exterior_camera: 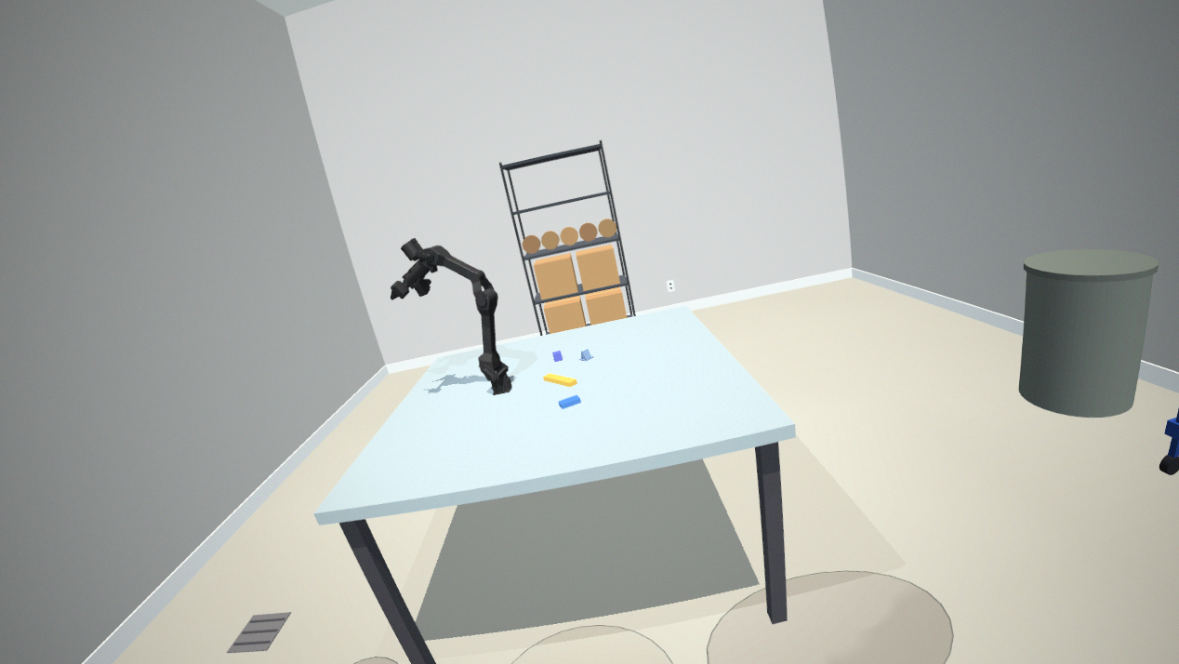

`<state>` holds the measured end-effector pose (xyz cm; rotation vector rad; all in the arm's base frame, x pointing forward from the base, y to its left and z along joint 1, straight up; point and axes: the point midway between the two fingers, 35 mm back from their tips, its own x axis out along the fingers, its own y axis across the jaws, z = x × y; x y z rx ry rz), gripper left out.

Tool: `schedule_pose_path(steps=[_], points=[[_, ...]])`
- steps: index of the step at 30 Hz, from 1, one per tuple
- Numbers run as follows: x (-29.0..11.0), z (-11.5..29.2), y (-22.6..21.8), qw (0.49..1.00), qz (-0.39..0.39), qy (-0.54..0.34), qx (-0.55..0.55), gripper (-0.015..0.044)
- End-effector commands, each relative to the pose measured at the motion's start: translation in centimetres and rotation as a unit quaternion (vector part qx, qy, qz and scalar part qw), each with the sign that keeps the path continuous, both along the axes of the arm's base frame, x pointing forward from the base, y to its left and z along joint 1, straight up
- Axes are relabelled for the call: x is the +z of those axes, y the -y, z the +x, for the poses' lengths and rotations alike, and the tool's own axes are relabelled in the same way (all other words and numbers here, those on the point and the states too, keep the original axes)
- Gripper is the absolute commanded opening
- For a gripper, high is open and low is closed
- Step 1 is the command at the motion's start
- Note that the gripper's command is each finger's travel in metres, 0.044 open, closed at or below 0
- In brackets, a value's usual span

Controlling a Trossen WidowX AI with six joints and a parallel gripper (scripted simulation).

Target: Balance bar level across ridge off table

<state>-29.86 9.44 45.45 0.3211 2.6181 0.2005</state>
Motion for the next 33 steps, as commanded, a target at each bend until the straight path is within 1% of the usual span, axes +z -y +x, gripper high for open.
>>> schedule_pose_path(steps=[1, 3, 4, 20, 33], points=[[0.0, 0.0, -0.1, 1.0, 0.001, 0.001, -0.001, 0.0374], [-0.2, 0.2, -0.7, 1.0, 0.006, 0.005, -0.007, 0.0321], [-0.4, 0.3, -1.1, 1.0, 0.009, 0.009, -0.012, 0.0315], [-3.0, 3.2, -8.2, 0.991, 0.061, 0.075, -0.09, 0.0315], [-5.0, 6.6, -13.1, 0.978, 0.071, 0.123, -0.155, 0.0315]])
